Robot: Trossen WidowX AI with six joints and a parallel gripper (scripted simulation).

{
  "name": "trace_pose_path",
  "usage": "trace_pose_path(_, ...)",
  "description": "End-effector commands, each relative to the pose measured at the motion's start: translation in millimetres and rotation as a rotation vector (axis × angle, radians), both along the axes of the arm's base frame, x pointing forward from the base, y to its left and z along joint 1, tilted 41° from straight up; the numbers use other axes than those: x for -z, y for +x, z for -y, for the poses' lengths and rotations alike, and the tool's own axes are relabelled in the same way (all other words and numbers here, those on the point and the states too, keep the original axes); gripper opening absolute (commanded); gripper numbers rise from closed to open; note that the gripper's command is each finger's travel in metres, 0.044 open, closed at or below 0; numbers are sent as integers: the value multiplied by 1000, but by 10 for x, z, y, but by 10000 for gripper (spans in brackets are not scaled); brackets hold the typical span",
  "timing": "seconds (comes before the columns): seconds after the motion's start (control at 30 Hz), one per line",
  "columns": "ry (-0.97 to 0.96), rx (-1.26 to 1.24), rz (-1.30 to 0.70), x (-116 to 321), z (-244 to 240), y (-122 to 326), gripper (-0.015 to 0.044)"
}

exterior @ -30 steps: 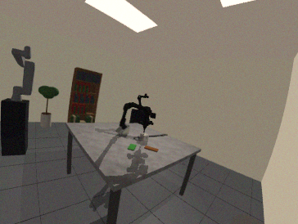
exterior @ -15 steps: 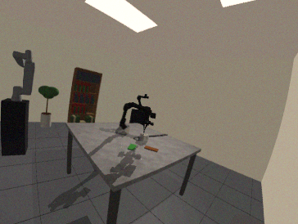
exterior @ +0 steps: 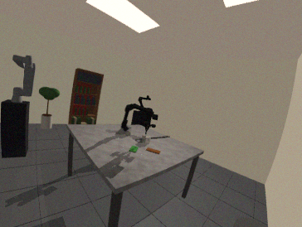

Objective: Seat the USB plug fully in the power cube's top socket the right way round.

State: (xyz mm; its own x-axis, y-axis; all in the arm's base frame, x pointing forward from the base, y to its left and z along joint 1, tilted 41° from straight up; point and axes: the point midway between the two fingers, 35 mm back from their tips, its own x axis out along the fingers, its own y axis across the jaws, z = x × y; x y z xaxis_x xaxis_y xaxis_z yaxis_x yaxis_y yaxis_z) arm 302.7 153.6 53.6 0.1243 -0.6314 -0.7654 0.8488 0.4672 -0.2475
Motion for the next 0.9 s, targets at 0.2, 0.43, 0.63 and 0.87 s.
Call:
trace_pose_path(0.2, 31, 192, 158, 2, 1, 0, 0)
trace_pose_path(0.43, 54, 333, 274, 2, 2, 0, 0)
trace_pose_path(0.63, 65, 403, 332, 2, 2, 0, 0)
trace_pose_path(0.87, 65, 403, 332, 2, 2, 0, 0)
